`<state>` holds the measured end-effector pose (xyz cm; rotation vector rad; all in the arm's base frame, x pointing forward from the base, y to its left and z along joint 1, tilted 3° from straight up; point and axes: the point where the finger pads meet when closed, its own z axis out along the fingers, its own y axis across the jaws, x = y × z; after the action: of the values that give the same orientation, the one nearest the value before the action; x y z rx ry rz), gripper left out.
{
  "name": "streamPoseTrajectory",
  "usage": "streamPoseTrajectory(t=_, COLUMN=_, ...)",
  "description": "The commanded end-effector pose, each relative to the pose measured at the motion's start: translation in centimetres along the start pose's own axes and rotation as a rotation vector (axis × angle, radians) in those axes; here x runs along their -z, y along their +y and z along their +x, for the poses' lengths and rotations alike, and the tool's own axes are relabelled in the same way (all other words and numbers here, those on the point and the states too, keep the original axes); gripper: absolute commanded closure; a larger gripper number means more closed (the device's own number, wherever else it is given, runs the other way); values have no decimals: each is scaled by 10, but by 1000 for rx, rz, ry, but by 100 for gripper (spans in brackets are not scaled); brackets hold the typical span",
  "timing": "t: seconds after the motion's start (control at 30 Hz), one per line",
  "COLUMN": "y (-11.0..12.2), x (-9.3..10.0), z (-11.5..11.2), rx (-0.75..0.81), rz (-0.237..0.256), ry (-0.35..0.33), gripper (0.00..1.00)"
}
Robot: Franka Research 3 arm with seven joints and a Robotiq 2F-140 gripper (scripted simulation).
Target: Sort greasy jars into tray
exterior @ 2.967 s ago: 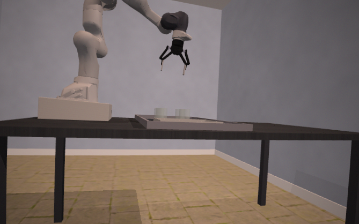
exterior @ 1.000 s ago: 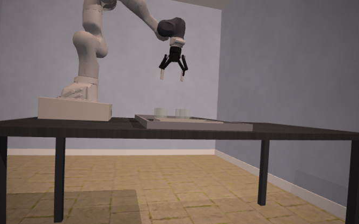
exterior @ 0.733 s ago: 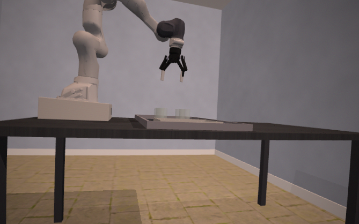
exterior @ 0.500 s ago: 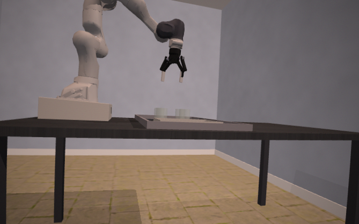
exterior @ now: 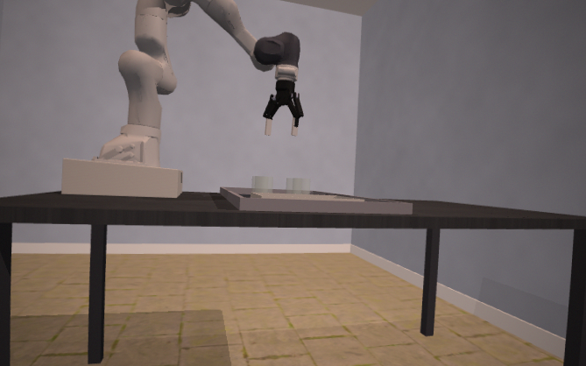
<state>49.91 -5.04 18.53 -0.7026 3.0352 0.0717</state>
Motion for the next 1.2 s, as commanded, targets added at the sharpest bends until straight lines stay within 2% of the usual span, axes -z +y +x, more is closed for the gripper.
streamPoseTrajectory(t=0.0, y=-2, x=-5, z=-2, rx=-135, rz=15, ry=-5, gripper=0)
streamPoseTrajectory(t=0.2, y=-2, x=-5, z=-2, rx=-135, rz=15, ry=-5, gripper=0)
streamPoseTrajectory(t=0.23, y=-3, x=-9, z=-2, rx=-216, rz=23, ry=-10, gripper=0)
streamPoseTrajectory(t=0.53, y=-3, x=-9, z=-2, rx=-216, rz=23, ry=-10, gripper=0)
streamPoseTrajectory(t=0.57, y=-5, x=-12, z=-4, rx=-308, rz=33, ry=-15, gripper=0)
streamPoseTrajectory(t=0.8, y=-5, x=-12, z=-4, rx=-308, rz=33, ry=-15, gripper=0)
streamPoseTrajectory(t=0.83, y=-6, x=-15, z=-5, rx=-386, rz=42, ry=-19, gripper=0)
streamPoseTrajectory(t=1.13, y=-6, x=-15, z=-5, rx=-386, rz=42, ry=-19, gripper=0)
streamPoseTrajectory(t=1.17, y=-8, x=-18, z=-6, rx=-476, rz=53, ry=-22, gripper=0)
